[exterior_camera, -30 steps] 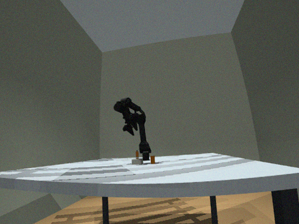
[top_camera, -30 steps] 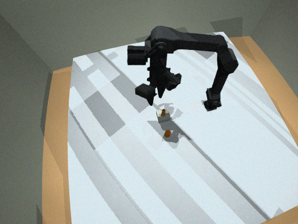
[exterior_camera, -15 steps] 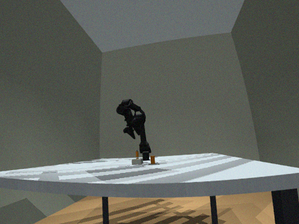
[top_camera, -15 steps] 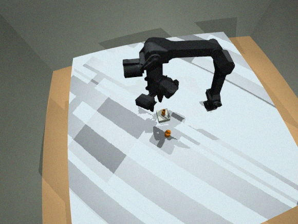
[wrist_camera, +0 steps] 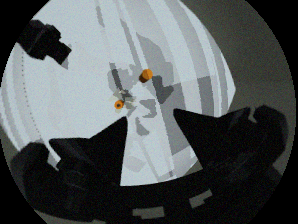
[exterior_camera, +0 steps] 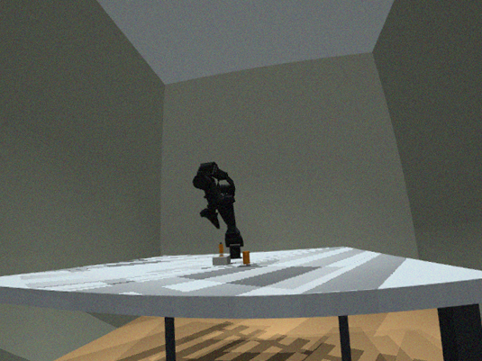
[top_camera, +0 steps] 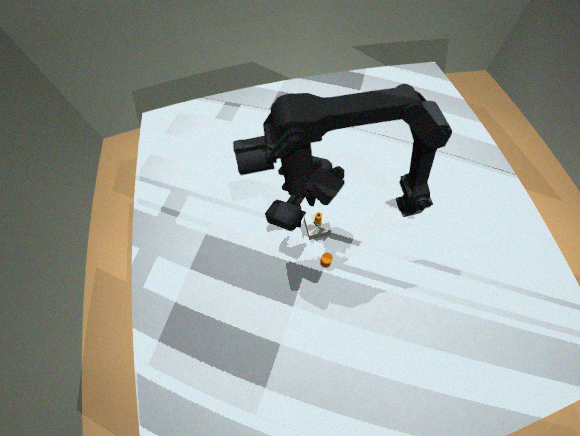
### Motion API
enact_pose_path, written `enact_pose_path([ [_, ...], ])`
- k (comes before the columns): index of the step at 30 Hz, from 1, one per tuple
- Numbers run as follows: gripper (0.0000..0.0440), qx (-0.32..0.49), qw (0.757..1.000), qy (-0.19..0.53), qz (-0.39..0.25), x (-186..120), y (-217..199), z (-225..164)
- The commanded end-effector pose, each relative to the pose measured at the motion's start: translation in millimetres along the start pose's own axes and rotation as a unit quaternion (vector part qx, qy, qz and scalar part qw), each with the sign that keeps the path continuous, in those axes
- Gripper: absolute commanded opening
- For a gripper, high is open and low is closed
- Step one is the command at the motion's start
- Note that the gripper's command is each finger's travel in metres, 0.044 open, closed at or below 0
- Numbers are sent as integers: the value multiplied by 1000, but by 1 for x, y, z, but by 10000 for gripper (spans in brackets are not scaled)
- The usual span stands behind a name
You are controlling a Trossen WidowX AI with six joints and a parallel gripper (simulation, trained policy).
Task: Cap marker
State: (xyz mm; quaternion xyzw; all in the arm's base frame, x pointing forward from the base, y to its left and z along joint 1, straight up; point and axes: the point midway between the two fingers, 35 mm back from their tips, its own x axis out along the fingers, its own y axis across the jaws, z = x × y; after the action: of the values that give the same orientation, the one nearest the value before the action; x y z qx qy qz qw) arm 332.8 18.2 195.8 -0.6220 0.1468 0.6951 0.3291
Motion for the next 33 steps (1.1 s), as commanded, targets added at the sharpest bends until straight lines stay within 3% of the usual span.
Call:
enact_pose_path([
  [1,313,-7,1000,-1,12,6,-1,-1],
  [33,312,-79,992,-3,100,52,-15,9],
])
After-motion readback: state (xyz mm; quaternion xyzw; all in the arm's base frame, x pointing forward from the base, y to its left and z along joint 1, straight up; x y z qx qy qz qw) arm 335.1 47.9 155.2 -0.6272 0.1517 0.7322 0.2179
